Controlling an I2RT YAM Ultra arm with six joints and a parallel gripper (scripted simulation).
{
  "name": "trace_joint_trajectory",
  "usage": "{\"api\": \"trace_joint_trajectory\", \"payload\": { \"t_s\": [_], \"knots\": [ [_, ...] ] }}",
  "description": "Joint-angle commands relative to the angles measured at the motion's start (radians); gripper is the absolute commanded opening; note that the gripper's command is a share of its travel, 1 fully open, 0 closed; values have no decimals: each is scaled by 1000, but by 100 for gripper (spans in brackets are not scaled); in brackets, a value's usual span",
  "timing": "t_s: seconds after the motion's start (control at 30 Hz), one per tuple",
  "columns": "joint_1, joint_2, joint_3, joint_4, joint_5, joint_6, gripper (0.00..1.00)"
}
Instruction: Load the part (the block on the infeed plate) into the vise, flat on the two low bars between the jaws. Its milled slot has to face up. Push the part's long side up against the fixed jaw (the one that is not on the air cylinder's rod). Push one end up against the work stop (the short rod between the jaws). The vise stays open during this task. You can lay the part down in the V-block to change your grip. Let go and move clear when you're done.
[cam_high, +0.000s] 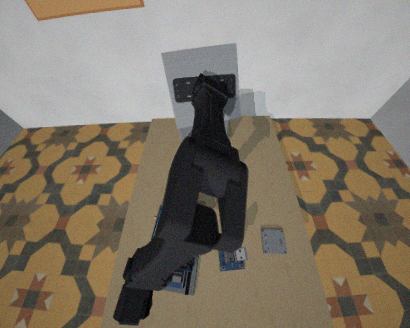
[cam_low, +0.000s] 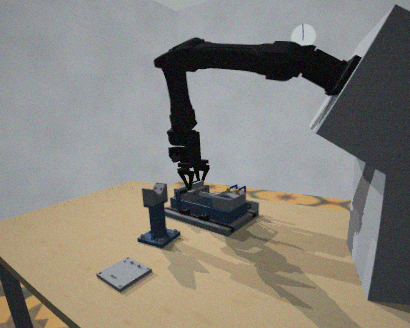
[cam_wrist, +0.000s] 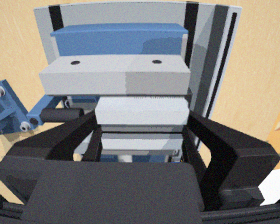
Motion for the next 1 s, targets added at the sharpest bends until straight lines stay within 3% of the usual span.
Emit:
{"api": "trace_joint_trajectory", "payload": {
  "t_s": [0.0, 0.57, 0.6, 0.97],
  "knots": [
    [-9, 5, 42, 13, 5, -4, 0],
    [-9, 5, 42, 13, 5, -4, 0],
    [-9, 5, 42, 13, 5, -4, 74],
    [-9, 6, 43, 5, 5, -4, 74]
  ]
}}
